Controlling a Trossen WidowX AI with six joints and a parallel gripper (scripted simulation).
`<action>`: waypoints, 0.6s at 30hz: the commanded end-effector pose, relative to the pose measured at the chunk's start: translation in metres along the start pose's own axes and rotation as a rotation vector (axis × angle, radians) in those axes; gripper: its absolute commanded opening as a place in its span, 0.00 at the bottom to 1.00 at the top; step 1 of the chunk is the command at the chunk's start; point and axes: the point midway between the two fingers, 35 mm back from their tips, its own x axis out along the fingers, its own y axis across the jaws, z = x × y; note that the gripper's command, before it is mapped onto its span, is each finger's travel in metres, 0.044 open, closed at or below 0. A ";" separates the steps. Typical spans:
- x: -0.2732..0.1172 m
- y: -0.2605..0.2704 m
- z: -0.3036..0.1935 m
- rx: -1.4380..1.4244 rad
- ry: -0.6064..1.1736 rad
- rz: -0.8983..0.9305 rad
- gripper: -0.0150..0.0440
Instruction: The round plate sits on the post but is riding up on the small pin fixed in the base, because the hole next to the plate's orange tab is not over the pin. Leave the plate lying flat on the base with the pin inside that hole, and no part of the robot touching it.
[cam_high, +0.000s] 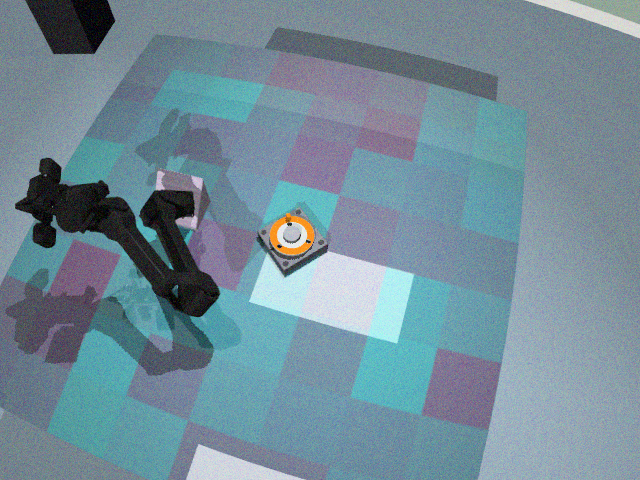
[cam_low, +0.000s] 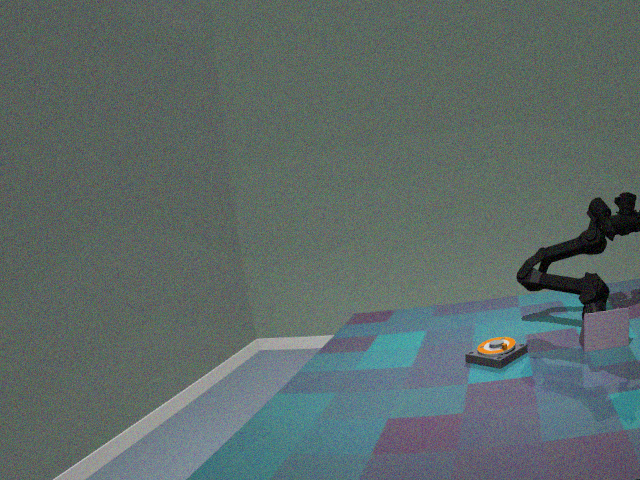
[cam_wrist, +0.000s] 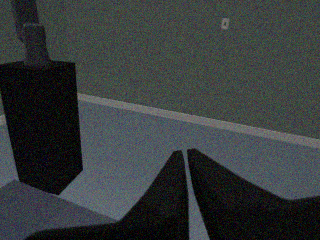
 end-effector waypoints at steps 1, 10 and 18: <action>-0.011 -0.075 0.027 0.072 -0.081 -0.334 0.25; -0.102 -0.208 0.059 0.301 -0.237 -0.982 0.25; -0.230 -0.271 0.057 0.539 -0.372 -1.499 0.25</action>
